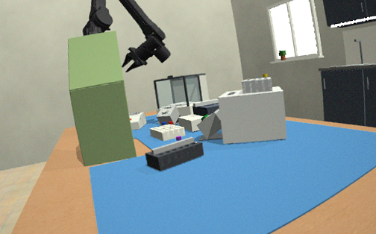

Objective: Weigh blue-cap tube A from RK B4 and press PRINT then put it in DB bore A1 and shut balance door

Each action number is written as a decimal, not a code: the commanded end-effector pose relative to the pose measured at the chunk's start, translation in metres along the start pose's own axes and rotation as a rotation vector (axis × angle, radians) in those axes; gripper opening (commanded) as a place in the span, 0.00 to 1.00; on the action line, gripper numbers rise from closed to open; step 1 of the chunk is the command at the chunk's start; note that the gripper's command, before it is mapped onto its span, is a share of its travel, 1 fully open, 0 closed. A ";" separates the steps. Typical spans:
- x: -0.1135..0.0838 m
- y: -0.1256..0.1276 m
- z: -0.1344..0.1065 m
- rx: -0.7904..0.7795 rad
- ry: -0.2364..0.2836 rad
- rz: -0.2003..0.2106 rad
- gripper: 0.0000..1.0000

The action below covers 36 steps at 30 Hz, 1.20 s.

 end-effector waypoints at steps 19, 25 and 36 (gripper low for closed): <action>-0.027 -0.005 0.005 0.477 -0.196 -0.263 0.30; -0.053 -0.016 0.007 0.593 -0.276 -0.329 0.30; -0.066 -0.022 0.012 0.822 -0.391 -0.441 0.30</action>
Point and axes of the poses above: the point where the finger pads meet when closed, its own x axis out along the fingers, its own y axis across the jaws, z = x × y, the point moved 5 cm from there along -x, back along the fingers, and after that the axes turned 8 degrees about -x, right-handed, at the moved point
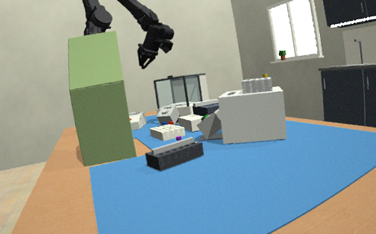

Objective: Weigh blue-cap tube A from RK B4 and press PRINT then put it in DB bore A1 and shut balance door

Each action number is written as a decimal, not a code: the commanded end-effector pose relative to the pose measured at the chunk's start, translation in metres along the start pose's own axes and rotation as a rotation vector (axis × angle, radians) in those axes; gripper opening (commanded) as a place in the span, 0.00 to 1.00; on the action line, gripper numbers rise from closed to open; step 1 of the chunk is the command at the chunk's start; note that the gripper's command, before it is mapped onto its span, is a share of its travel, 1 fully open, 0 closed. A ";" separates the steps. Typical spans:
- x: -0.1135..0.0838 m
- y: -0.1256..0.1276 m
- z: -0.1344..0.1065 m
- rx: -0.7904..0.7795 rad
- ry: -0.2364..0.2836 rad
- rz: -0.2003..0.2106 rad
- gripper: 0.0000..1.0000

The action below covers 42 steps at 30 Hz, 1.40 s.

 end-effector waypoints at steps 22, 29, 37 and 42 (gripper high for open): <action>-0.036 -0.015 0.065 0.638 -0.298 -0.253 0.30; -0.044 -0.021 0.082 0.832 -0.388 -0.345 0.30; -0.042 -0.021 0.099 0.979 -0.443 -0.430 0.30; -0.035 -0.031 0.081 1.025 -0.433 -0.456 0.30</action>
Point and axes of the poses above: the point where the finger pads meet when closed, its own x axis out along the fingers, its own y axis across the jaws, z = x × y, the point moved 5 cm from there along -x, back along the fingers, and after that the axes turned 8 degrees about -x, right-handed, at the moved point
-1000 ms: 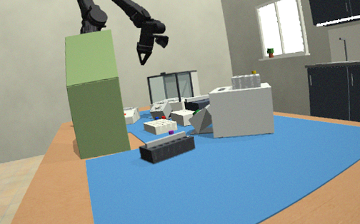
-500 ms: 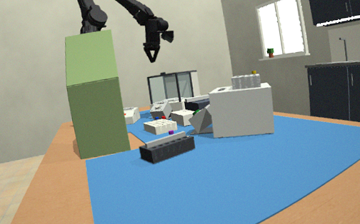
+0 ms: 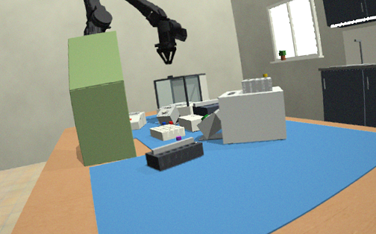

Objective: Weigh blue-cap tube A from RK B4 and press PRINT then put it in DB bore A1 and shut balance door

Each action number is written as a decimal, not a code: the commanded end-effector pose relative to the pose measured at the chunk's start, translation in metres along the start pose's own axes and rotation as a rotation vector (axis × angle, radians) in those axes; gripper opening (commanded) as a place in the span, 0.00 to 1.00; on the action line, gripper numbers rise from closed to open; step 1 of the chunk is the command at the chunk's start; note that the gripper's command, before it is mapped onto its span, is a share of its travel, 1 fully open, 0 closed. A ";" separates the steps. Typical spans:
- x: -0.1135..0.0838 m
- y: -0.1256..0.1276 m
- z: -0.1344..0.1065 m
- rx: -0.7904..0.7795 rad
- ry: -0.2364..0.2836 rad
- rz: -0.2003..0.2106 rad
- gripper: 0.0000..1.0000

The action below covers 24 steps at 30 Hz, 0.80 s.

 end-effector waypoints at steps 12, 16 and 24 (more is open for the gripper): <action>0.013 -0.002 -0.004 0.037 0.007 -0.013 0.30; 0.019 0.000 -0.003 0.035 0.005 -0.009 0.30; 0.032 -0.001 -0.004 0.036 0.005 -0.010 0.30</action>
Point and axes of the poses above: the point where the finger pads meet when closed, its own x axis out along the fingers, its own y axis across the jaws, z = x × y, the point moved 5 cm from there along -x, back along the fingers, and after that the axes turned 8 degrees about -x, right-handed, at the moved point
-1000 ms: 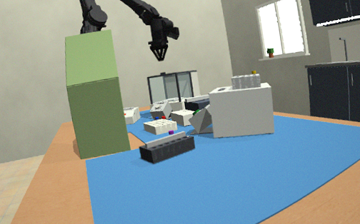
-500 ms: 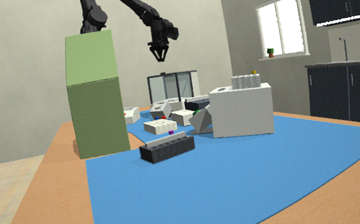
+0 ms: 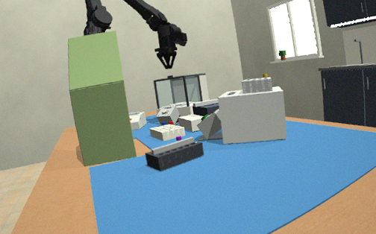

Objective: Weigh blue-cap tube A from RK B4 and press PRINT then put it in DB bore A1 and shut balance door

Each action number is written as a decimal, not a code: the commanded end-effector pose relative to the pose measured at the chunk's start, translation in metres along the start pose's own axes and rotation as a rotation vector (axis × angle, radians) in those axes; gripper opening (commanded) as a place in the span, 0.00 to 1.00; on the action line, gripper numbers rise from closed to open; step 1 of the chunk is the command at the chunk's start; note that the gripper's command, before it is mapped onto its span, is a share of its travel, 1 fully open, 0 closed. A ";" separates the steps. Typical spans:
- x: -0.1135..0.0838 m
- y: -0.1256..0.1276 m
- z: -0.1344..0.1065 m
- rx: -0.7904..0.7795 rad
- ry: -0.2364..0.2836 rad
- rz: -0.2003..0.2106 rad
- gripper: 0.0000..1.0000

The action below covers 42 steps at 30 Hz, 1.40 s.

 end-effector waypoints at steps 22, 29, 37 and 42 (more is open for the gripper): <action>0.040 0.004 -0.001 0.000 0.002 0.000 0.30; 0.046 -0.001 0.001 0.006 0.001 -0.004 0.30; 0.045 -0.001 0.001 0.007 0.001 -0.007 0.30; 0.045 -0.001 0.001 0.007 0.001 -0.007 0.06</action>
Point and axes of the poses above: the point where the finger pads meet when closed, its own x axis out along the fingers, its own y axis across the jaws, z = x × y, the point moved 5 cm from there along -x, back along the fingers, and after that the axes turned 8 degrees about -x, right-handed, at the moved point
